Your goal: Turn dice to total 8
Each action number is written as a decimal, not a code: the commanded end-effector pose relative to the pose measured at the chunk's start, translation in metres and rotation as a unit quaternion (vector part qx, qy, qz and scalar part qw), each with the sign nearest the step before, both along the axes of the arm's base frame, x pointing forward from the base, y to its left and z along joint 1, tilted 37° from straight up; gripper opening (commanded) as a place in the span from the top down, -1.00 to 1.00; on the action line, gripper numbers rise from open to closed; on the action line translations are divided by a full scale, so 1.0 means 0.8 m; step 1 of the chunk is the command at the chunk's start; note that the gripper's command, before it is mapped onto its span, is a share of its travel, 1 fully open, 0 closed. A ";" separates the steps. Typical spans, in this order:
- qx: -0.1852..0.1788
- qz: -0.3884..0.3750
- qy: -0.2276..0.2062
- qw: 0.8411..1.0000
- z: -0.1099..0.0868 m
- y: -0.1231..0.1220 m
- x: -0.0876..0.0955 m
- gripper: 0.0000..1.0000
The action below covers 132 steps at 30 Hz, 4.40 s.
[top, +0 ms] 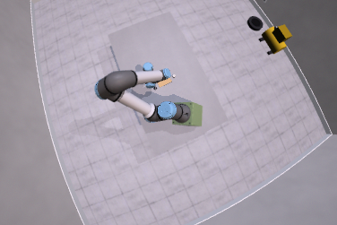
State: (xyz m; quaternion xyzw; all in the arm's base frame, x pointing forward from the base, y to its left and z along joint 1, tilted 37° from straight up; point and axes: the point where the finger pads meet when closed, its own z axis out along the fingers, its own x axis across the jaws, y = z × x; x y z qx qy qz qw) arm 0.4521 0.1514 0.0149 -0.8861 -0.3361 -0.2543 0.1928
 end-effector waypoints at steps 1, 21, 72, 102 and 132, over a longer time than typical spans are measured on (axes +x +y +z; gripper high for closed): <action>0.000 0.000 -0.001 1.000 0.011 -0.007 -0.004 -1.00; 0.000 0.000 -0.001 1.000 0.077 -0.049 -0.030 -1.00; 0.031 -0.076 0.048 0.995 0.055 -0.067 -0.113 -1.00; 0.031 -0.076 0.048 0.995 0.006 -0.035 -0.093 -0.57; 0.031 -0.076 0.048 0.995 0.006 -0.035 -0.093 -0.57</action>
